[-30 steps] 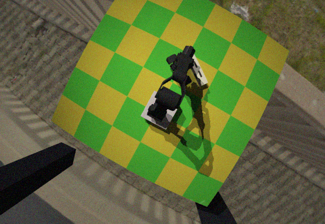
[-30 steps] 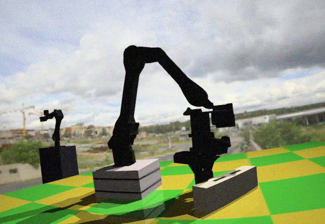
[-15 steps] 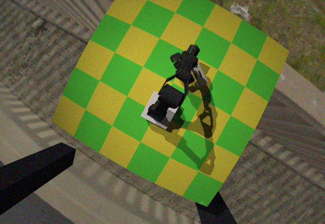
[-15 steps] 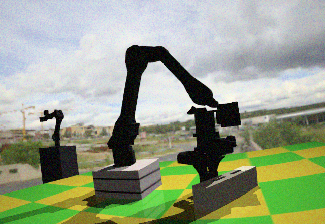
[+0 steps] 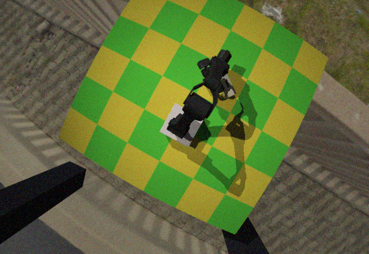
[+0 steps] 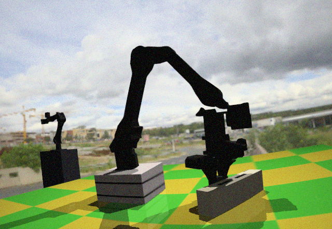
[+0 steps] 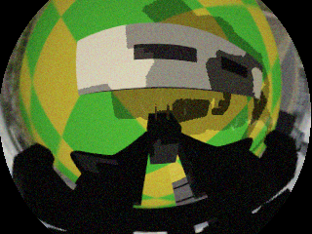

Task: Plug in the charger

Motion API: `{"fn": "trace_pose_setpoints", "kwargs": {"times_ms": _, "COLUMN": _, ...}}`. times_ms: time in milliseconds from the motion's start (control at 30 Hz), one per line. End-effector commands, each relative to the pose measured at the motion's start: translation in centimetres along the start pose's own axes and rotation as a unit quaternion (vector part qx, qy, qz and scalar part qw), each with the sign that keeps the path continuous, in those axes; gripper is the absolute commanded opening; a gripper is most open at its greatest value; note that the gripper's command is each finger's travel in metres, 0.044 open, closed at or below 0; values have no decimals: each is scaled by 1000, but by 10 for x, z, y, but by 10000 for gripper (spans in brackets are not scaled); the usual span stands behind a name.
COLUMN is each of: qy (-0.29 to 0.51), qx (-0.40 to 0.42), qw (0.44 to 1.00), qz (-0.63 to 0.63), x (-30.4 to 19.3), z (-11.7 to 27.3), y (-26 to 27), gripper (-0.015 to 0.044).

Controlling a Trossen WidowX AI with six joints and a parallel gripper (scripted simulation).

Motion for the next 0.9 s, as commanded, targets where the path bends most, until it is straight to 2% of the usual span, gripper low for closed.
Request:
{"fn": "trace_pose_setpoints", "kwargs": {"times_ms": 0, "qy": 2, "qx": 0, "qw": 1000, "qz": -3, "x": 5, "z": -1, "y": -1, "gripper": 0}}
{"fn": "trace_pose_setpoints", "kwargs": {"times_ms": 867, "qy": 2, "qx": 0, "qw": 1000, "qz": -4, "x": 11, "z": -1, "y": -1, "gripper": 0}}
Point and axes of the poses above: the point midway between the two fingers, 35 mm back from their tips, its own z axis back along the fingers, its own y axis across the jaws, x = y × z, the point moved 6 cm from there along z, back along the fingers, and after that the axes turned 10 degrees about z, right-handed, at the moved point
